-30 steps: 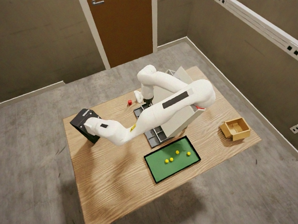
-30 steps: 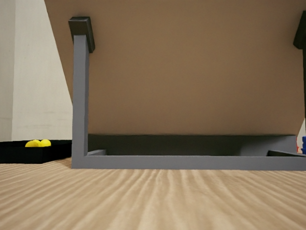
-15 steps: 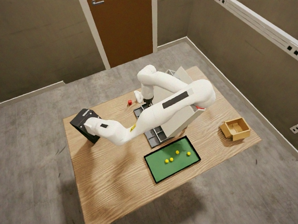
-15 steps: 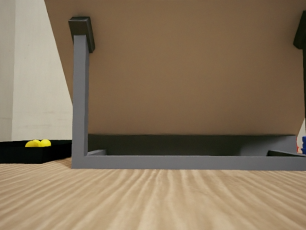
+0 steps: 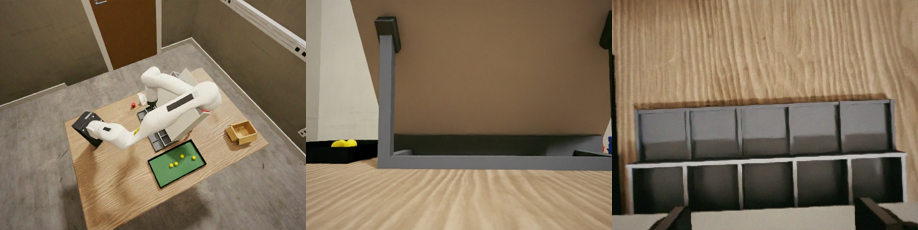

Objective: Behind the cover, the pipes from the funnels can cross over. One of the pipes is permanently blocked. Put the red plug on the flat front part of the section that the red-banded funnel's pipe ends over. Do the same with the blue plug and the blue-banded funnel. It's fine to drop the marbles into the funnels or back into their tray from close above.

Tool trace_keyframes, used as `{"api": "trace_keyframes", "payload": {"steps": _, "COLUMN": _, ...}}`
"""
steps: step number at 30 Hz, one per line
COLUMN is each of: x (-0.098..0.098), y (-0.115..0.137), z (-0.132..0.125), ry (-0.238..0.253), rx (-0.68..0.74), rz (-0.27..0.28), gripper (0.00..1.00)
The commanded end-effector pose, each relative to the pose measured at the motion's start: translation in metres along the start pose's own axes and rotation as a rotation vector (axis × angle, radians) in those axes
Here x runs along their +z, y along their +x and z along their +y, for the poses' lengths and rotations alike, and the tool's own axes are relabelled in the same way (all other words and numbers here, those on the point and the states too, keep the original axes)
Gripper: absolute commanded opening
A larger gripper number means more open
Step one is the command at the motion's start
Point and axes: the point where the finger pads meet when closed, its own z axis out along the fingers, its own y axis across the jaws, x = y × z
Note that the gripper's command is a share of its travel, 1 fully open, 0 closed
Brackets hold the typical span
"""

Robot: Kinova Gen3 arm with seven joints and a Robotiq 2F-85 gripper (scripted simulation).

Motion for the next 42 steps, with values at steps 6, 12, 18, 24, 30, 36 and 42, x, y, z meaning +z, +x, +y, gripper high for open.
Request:
{"api": "trace_keyframes", "payload": {"steps": 6, "x": -0.0005, "y": -0.0002, "z": 0.0004, "ry": -0.001, "rx": 0.000, "rz": -0.001, "gripper": 1.00}}
{"api": "trace_keyframes", "payload": {"steps": 12, "x": -0.0005, "y": -0.0002, "z": 0.0004, "ry": -0.001, "rx": 0.000, "rz": -0.001, "gripper": 1.00}}
{"api": "trace_keyframes", "payload": {"steps": 18, "x": -0.0005, "y": -0.0002, "z": 0.0004, "ry": -0.001, "rx": 0.000, "rz": -0.001, "gripper": 1.00}}
{"api": "trace_keyframes", "payload": {"steps": 24, "x": -0.0005, "y": -0.0002, "z": 0.0004, "ry": -0.001, "rx": 0.000, "rz": -0.001, "gripper": 1.00}}
{"api": "trace_keyframes", "payload": {"steps": 30, "x": -0.0005, "y": -0.0002, "z": 0.0004, "ry": -0.001, "rx": 0.000, "rz": -0.001, "gripper": 1.00}}
{"api": "trace_keyframes", "payload": {"steps": 36, "x": -0.0005, "y": -0.0002, "z": 0.0004, "ry": -0.001, "rx": 0.000, "rz": -0.001, "gripper": 1.00}}
{"api": "trace_keyframes", "payload": {"steps": 42, "x": -0.0005, "y": -0.0002, "z": 0.0004, "ry": -0.001, "rx": 0.000, "rz": -0.001, "gripper": 0.50}}
